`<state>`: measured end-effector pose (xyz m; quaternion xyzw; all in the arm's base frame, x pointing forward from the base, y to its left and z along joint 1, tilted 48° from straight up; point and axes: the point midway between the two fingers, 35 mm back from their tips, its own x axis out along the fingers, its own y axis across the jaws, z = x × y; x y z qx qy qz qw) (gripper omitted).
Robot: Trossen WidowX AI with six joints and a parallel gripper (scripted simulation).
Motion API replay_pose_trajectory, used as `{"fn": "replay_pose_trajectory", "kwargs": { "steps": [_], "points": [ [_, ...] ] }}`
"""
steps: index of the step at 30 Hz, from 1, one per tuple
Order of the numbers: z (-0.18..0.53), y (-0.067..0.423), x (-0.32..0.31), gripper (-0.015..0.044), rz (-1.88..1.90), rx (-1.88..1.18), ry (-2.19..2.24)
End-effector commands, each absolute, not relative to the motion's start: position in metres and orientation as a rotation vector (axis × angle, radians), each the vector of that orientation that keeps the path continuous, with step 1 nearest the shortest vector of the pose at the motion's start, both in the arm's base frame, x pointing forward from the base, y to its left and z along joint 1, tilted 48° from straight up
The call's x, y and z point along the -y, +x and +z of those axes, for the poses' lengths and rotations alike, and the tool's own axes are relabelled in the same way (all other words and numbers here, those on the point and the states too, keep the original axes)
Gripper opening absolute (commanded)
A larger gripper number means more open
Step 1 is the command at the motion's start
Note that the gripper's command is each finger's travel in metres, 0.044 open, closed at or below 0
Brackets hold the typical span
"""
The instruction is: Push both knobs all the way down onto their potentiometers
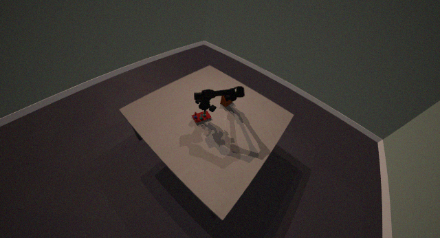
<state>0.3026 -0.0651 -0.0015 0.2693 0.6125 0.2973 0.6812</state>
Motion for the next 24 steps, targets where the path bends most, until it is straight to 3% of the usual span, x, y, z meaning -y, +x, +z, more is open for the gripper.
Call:
{"fn": "replay_pose_trajectory", "kwargs": {
  "steps": [1, 24],
  "points": [
    [-0.0094, 0.305, 0.0543, 0.0, 0.687, -1.382, 0.598],
    [-0.0118, 0.3052, 0.0516, 0.0, 0.687, -1.382, 0.598]
  ]
}}
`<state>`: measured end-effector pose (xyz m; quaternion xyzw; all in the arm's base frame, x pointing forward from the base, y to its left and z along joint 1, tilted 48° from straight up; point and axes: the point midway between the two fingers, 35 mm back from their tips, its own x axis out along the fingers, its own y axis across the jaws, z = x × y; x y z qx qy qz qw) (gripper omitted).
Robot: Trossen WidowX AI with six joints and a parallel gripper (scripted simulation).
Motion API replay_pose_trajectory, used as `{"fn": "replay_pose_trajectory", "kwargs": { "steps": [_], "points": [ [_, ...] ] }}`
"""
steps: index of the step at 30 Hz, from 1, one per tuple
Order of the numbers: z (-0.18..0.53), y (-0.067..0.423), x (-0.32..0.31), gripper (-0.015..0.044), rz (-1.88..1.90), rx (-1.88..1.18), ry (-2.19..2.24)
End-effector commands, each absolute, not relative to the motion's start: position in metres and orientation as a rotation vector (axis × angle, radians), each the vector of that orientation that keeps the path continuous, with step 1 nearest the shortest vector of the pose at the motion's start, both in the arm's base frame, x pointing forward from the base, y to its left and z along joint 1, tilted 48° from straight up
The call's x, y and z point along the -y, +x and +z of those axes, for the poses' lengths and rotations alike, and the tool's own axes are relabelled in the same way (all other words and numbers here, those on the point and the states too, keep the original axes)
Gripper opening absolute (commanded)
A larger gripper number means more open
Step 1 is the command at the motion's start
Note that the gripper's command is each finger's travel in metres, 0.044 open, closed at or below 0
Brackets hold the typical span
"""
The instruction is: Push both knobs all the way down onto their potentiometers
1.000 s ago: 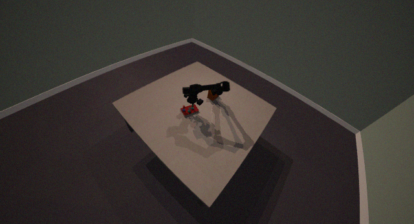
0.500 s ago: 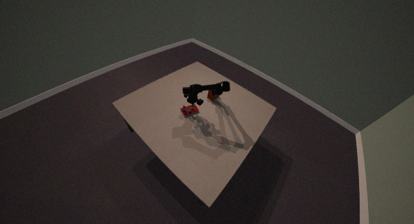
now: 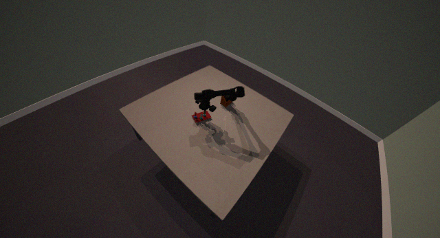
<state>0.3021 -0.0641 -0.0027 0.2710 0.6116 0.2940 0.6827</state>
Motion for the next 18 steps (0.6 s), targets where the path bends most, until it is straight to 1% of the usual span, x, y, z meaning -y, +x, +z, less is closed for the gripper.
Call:
{"fn": "replay_pose_trajectory", "kwargs": {
  "steps": [1, 18],
  "points": [
    [-0.0121, 0.3052, 0.0513, 0.0, 0.687, -1.382, 0.598],
    [-0.0154, 0.3055, 0.0476, 0.0, 0.688, -1.382, 0.599]
  ]
}}
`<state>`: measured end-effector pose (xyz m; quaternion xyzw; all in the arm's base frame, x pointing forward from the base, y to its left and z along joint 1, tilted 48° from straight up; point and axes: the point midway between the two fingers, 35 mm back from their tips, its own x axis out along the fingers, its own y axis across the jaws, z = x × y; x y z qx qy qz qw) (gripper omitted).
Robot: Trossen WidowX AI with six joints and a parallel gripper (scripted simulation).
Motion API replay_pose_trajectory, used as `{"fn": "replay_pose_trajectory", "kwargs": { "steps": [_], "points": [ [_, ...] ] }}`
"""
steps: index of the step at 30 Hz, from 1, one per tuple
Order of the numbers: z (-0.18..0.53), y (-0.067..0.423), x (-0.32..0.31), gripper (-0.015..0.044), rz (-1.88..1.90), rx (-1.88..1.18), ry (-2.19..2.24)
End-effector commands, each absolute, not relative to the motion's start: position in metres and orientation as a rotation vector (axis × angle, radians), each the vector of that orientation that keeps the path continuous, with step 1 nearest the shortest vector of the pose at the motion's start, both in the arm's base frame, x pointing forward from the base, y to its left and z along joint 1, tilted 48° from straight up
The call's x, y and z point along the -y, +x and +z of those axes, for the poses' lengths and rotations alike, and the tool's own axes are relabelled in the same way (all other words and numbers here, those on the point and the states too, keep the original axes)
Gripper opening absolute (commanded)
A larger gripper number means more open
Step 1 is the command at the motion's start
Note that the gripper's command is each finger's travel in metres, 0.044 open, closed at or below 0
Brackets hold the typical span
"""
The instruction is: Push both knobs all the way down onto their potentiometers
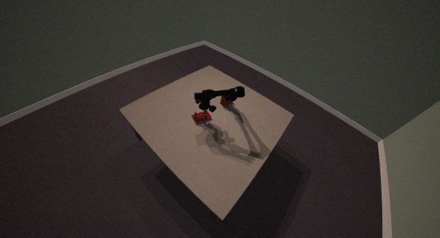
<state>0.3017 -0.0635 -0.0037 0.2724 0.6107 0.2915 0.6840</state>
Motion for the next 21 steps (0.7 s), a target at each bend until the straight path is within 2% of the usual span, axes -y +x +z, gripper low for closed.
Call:
{"fn": "replay_pose_trajectory", "kwargs": {
  "steps": [1, 21],
  "points": [
    [-0.0158, 0.3055, 0.0471, 0.0, 0.688, -1.382, 0.599],
    [-0.0183, 0.3057, 0.0443, 0.0, 0.688, -1.382, 0.599]
  ]
}}
